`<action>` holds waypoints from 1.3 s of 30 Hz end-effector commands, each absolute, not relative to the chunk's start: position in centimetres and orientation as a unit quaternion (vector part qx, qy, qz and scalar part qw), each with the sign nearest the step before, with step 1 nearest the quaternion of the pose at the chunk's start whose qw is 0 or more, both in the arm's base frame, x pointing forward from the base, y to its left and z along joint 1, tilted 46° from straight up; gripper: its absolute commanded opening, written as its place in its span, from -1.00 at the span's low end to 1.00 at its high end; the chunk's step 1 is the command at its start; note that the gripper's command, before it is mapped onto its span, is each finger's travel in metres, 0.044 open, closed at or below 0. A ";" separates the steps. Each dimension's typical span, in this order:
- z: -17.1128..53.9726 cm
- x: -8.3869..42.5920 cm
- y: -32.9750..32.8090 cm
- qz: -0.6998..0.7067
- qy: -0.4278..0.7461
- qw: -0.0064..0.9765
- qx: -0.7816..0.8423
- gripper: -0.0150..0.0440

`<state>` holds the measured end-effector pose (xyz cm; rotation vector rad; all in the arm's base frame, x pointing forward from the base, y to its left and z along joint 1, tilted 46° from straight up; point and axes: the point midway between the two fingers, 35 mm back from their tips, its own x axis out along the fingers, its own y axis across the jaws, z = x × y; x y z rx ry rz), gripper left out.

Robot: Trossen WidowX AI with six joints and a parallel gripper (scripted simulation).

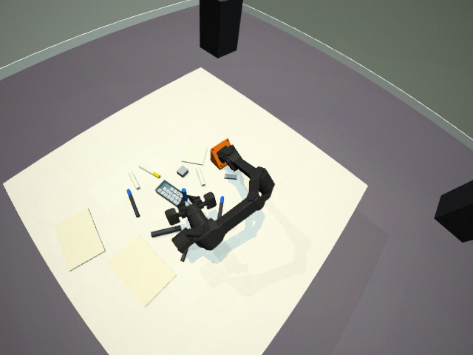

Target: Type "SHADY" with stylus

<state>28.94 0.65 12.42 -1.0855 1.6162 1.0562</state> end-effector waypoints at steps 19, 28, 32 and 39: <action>11.7 28.9 1.2 0.428 0.656 0.446 -0.434 -0.22; 11.6 29.0 1.5 0.428 0.656 0.446 -0.434 -0.22; 11.6 29.0 1.5 0.428 0.656 0.446 -0.434 -0.22; 11.3 29.1 1.8 0.428 0.656 0.446 -0.434 -0.22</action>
